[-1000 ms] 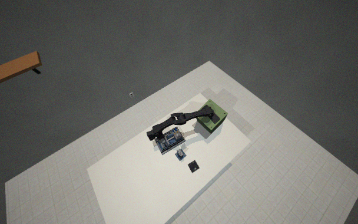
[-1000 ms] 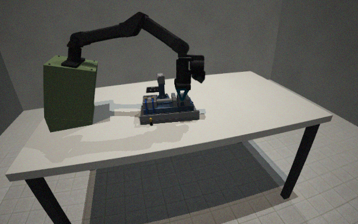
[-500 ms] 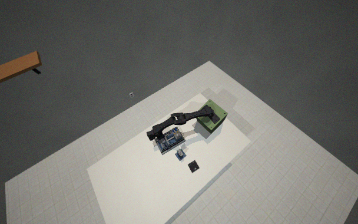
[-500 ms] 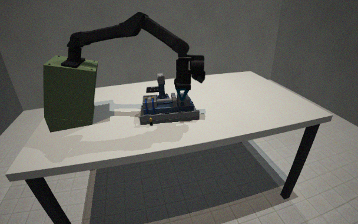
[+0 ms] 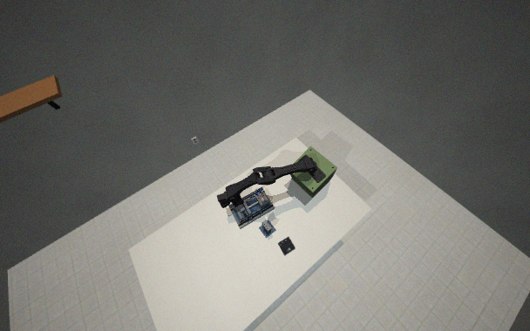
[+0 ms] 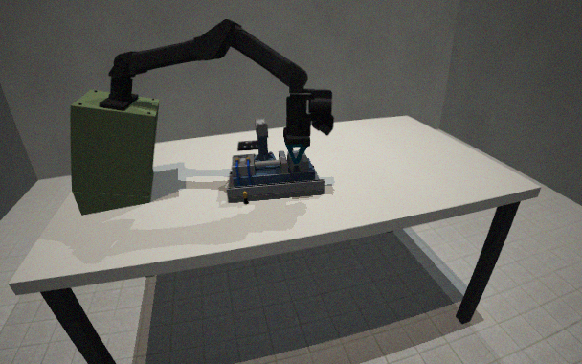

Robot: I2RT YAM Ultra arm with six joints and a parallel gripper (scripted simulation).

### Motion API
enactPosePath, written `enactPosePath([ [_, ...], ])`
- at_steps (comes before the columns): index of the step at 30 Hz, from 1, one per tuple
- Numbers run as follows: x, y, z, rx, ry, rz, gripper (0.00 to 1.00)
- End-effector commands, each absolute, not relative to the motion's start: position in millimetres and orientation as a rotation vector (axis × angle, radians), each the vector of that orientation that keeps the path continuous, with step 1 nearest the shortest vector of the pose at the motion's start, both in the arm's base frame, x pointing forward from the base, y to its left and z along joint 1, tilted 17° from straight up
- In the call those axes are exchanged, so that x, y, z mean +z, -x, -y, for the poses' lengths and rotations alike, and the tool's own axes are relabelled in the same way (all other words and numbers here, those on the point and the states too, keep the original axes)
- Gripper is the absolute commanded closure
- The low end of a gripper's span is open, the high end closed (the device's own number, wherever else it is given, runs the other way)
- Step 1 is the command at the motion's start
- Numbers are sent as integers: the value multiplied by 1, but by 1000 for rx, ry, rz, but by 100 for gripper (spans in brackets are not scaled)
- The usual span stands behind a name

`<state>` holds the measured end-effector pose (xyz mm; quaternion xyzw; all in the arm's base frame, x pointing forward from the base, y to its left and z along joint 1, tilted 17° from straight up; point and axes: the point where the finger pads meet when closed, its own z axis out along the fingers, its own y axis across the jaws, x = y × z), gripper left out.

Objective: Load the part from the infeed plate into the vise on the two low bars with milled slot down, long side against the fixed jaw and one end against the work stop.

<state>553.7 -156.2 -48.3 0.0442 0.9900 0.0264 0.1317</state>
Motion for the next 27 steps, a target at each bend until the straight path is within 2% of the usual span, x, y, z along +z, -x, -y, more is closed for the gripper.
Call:
enactPosePath([
  [1, -26, -571, 160, 46, -121, -2803, 100],
  [27, -22, -572, 161, 42, -123, -2795, 100],
])
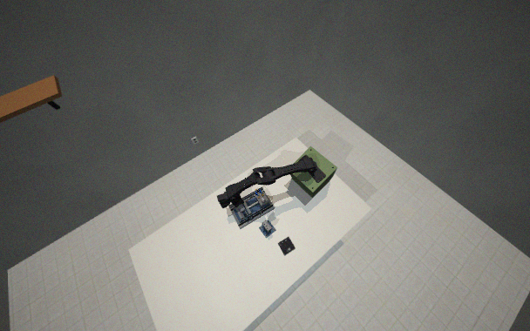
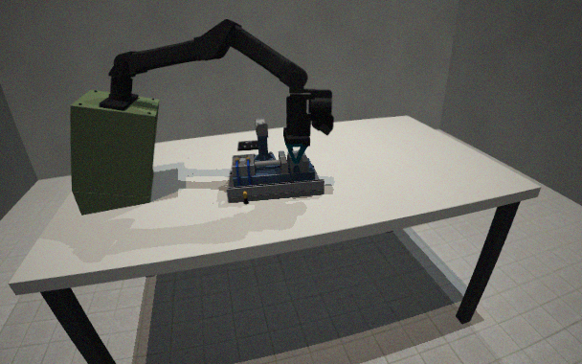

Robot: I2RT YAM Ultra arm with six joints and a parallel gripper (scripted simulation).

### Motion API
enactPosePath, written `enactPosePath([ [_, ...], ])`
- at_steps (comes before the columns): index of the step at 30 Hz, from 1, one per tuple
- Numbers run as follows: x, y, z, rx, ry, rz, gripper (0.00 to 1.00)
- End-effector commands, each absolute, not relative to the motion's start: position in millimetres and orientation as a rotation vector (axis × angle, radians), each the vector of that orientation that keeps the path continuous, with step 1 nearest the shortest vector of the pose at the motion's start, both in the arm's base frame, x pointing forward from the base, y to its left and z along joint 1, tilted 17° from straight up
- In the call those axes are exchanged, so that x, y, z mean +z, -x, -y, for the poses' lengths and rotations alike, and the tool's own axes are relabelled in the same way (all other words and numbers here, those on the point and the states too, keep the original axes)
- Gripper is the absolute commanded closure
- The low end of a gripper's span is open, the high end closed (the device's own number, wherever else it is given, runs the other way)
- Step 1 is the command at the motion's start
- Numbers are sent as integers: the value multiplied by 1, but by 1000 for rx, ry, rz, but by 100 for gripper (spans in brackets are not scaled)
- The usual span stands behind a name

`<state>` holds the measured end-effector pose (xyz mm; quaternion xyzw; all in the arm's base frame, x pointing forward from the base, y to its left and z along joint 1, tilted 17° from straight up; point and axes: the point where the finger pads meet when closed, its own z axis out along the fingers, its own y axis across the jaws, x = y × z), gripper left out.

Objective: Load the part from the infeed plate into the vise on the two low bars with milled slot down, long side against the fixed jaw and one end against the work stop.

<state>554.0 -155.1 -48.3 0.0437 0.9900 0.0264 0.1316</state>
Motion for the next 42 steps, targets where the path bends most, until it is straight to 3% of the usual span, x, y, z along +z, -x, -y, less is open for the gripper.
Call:
enactPosePath([
  [1, -21, -572, 161, 42, -123, -2794, 100],
  [42, -20, -571, 154, 44, -124, -2798, 100],
])
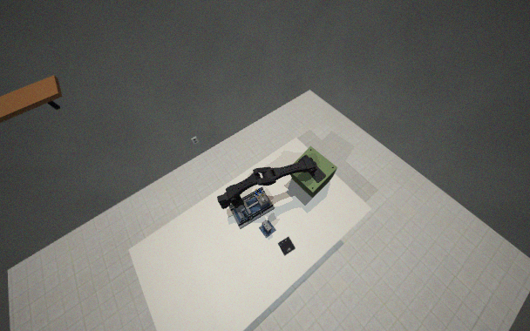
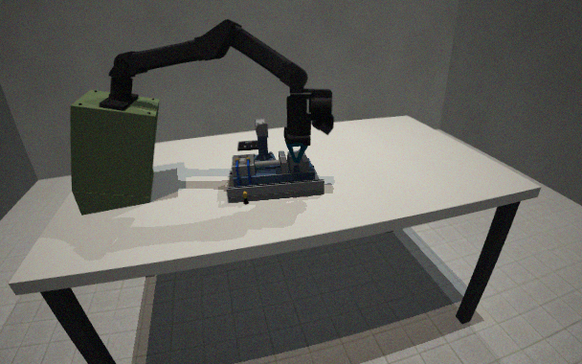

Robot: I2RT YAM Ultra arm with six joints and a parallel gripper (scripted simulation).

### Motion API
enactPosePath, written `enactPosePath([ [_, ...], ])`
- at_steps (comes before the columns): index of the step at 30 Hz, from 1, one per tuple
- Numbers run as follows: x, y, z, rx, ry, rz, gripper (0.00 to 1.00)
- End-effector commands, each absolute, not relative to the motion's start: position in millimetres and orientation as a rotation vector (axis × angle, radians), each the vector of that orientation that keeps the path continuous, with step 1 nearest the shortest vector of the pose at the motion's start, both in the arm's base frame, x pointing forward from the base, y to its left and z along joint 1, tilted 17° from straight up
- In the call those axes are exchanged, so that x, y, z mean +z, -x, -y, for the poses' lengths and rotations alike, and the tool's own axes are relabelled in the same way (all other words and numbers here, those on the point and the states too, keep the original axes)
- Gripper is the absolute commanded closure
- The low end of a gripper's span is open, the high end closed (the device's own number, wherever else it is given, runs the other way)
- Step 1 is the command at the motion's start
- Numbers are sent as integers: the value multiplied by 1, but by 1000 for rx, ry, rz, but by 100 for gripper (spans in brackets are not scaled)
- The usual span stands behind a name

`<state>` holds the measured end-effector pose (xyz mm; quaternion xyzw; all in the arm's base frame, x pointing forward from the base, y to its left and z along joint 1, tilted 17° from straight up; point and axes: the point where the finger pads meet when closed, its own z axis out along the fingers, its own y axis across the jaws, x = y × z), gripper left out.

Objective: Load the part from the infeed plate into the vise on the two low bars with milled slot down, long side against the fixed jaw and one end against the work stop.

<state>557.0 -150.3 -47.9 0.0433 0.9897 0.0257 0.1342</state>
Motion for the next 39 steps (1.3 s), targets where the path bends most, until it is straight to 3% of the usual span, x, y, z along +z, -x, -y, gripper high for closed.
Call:
enactPosePath([
  [1, -21, -569, 154, 46, -126, -2804, 100],
  [39, -22, -570, 141, 55, -119, -2805, 100],
])
